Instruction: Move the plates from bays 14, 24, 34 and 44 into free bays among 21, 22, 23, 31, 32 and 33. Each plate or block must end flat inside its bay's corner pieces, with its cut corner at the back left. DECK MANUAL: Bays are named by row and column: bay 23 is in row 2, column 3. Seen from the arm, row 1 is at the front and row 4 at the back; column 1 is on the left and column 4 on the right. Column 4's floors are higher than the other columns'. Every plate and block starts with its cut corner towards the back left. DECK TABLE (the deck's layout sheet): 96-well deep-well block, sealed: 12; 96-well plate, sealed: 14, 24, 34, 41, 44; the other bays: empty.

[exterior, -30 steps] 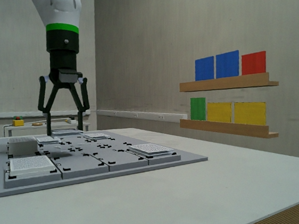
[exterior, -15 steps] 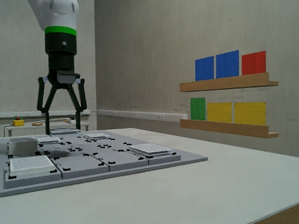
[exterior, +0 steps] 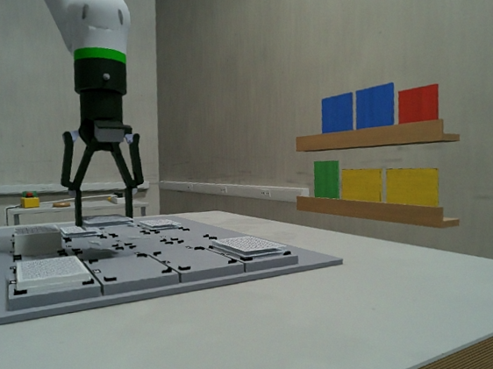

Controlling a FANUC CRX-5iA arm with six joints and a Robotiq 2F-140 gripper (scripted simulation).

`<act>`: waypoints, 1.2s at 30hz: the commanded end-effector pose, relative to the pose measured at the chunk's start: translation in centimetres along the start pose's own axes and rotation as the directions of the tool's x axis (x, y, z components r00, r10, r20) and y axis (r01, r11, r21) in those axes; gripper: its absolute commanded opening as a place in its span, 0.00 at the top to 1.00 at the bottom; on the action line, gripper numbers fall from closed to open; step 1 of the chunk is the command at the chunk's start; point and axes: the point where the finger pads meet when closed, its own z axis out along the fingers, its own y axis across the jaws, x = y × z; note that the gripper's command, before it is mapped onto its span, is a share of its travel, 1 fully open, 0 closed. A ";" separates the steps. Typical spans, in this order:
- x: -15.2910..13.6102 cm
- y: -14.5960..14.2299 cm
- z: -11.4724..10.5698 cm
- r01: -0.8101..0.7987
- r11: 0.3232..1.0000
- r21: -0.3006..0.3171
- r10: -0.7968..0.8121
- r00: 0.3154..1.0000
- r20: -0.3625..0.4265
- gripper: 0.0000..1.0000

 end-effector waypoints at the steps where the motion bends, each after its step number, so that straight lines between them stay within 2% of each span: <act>1: 0.0 -0.1 0.4 0.000 1.000 0.002 0.000 1.000 0.000 0.90; 36: 0.1 -0.1 4.4 0.000 1.000 0.002 0.000 1.000 0.000 0.90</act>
